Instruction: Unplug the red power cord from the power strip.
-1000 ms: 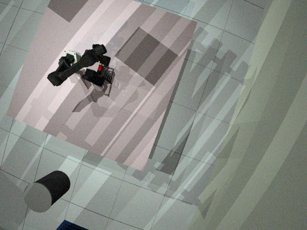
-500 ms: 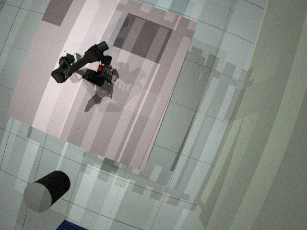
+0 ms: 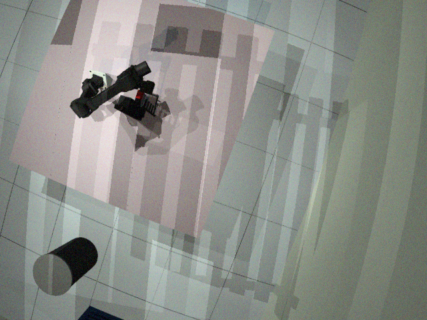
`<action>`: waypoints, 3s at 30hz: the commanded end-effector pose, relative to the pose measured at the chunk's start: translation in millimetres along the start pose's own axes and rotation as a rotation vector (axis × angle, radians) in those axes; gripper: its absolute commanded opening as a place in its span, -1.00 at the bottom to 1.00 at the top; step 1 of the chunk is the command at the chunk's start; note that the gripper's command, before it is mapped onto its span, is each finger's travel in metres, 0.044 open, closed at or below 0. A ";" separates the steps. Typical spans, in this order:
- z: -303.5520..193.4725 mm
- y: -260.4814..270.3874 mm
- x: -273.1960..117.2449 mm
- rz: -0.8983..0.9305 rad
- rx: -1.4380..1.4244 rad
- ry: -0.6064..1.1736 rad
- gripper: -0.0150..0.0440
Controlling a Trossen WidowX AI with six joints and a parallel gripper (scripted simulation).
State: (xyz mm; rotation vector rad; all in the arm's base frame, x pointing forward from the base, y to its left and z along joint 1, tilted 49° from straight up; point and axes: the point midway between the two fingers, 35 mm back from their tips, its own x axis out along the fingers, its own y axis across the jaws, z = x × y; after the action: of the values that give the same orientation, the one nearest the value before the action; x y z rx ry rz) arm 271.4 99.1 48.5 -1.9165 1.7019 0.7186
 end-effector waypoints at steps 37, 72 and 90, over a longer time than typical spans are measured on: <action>-19.1 0.1 8.9 0.000 0.002 0.000 -0.49; 23.7 -0.2 5.1 -0.008 -0.001 -0.006 -0.40; 24.6 0.0 -1.1 -0.005 0.000 -0.001 0.05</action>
State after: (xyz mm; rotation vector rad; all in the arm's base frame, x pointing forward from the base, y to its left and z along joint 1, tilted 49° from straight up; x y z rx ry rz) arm 269.5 112.1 28.9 -1.9239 1.6961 0.7228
